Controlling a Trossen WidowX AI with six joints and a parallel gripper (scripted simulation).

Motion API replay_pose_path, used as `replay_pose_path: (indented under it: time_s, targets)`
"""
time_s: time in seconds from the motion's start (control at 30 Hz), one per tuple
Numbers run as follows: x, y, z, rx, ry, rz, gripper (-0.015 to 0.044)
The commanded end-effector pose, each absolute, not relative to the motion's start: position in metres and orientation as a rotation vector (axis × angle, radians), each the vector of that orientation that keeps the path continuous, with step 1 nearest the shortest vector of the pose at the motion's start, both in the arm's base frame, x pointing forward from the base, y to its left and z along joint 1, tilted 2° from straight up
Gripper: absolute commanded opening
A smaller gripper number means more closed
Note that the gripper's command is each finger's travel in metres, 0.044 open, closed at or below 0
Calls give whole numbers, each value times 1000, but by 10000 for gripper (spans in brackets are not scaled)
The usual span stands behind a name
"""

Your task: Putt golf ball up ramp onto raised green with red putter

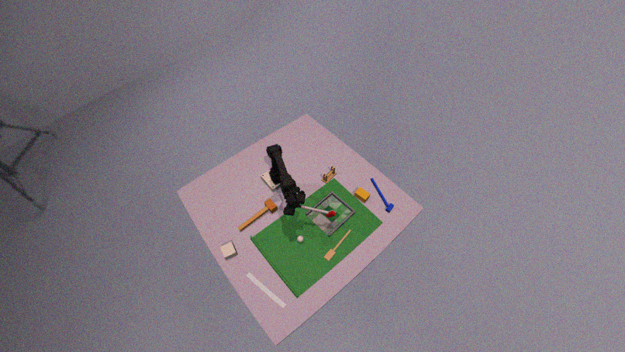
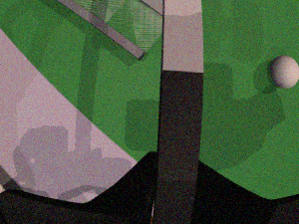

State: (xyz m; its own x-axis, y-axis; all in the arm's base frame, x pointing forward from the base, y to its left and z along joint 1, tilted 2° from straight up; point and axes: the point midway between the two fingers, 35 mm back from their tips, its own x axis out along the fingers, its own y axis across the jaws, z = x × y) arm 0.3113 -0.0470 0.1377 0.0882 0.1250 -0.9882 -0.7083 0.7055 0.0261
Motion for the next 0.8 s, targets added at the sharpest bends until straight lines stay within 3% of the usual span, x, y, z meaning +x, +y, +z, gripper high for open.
replay_pose_path:
  time_s: [0.0,0.77]
  targets:
    - [311,-75,141,-472,1384,570,0]
    - [261,-207,144,-118,1545,134,0]
